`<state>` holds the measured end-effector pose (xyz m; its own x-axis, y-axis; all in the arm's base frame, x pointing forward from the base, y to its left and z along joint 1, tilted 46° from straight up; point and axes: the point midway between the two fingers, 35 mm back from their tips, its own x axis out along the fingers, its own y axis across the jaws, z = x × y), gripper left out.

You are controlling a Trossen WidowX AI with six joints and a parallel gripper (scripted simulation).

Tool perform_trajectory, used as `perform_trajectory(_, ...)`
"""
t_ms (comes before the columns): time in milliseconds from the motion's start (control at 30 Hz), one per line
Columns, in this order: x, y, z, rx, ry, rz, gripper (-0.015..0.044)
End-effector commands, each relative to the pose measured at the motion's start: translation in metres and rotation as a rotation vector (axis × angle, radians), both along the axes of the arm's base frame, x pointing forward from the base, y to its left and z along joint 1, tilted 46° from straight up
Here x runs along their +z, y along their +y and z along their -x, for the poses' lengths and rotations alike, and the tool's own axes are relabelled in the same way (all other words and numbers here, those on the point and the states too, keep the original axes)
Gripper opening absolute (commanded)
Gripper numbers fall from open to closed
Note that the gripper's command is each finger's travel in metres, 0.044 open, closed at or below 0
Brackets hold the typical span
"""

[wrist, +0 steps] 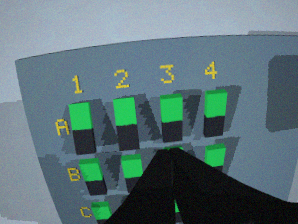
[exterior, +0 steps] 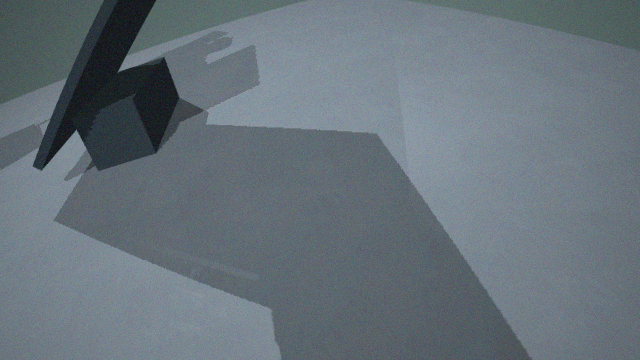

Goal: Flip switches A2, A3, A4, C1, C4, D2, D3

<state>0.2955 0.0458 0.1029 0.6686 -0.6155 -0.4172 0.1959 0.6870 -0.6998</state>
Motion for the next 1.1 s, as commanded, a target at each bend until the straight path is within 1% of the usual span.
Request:
perform_trajectory(0, 0.008, -0.007, 0.003, 0.002, -0.001, -0.004, 0.0000)
perform_trajectory(200, -0.006, -0.028, -0.021, -0.016, 0.014, -0.008, 0.0000)
perform_trajectory(1067, -0.015, -0.043, -0.038, -0.016, 0.013, -0.007, 0.0000)
